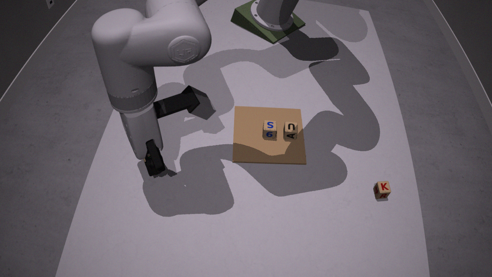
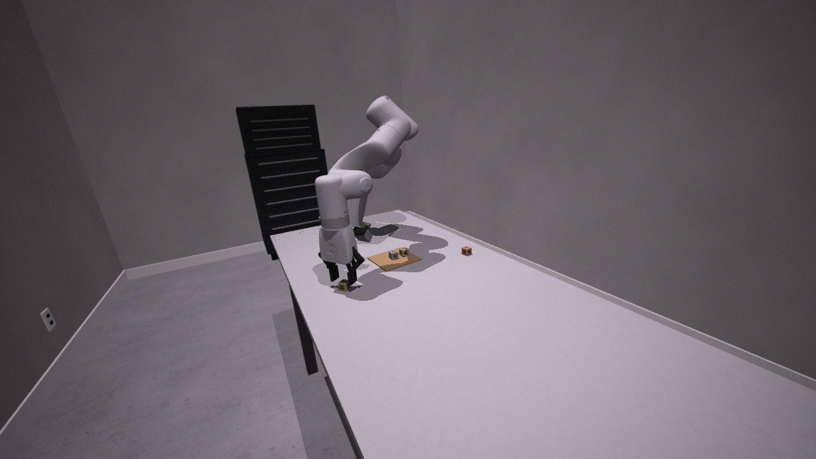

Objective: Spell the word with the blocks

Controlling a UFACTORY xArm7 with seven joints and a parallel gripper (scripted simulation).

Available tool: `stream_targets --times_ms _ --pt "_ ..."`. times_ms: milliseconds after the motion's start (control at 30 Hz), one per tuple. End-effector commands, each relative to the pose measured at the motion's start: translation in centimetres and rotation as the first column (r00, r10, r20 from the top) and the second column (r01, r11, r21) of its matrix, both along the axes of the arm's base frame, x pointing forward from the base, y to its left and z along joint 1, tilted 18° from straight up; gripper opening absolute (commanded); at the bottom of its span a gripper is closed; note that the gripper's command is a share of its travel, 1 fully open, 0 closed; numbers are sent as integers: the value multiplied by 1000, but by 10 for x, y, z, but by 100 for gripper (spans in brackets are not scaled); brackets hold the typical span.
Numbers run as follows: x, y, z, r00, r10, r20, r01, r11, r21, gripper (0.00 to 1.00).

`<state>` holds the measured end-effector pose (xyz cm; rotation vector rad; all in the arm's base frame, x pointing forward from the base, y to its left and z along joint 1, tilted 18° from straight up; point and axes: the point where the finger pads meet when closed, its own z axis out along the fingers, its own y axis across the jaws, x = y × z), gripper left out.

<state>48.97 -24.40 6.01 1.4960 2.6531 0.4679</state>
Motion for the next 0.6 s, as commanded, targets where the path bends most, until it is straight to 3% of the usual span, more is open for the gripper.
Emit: stream_targets --times_ms 0,567 --pt "2 0 -6 1000 -2 3 2 1000 -2 63" --pt "5 3 -20 1000 -2 3 2 1000 -2 63"
